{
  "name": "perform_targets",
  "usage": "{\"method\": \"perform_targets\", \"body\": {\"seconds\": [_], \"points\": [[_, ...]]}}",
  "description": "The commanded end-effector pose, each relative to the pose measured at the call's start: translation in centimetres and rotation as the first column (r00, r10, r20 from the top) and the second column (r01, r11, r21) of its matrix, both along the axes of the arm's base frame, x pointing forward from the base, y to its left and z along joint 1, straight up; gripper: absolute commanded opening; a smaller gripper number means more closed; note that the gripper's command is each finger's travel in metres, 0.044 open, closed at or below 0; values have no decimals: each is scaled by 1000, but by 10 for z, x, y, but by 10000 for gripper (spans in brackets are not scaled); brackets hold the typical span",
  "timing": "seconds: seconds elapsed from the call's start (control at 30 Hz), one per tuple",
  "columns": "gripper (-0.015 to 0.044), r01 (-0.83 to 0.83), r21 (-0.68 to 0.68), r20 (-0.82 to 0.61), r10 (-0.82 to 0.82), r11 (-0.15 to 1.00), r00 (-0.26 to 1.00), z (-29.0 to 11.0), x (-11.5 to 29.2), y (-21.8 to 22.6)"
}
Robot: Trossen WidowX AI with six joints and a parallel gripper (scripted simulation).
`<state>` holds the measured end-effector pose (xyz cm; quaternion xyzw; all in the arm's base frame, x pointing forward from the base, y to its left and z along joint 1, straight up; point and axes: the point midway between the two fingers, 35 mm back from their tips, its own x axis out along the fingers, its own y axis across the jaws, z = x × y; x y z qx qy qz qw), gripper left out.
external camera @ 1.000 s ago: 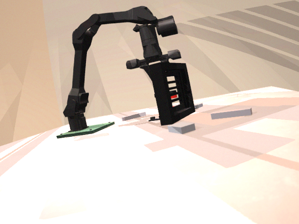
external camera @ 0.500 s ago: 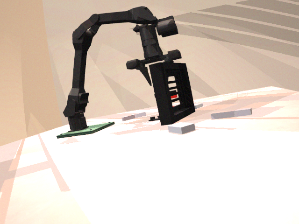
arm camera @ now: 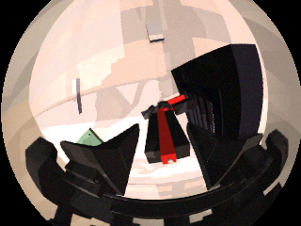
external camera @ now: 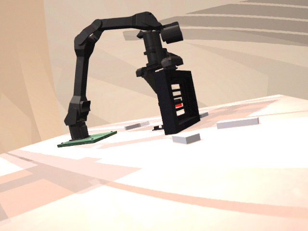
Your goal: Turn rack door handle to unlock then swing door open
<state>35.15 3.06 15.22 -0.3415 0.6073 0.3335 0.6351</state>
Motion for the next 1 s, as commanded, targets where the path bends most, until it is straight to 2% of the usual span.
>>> {"method": "perform_targets", "body": {"seconds": [0.0,0.2,0.4,0.7,0.97], "points": [[284,188,2,-6,-188,982,982,-2,0,-1],[284,467,12,-11,-467,884,884,-1,0,-1],[284,706,20,-18,-706,708,708,-1,0,-1],[284,942,26,-32,-942,334,335,-1,0,-1],[284,998,26,-47,-997,-55,-54,-1,0,-1]]}}
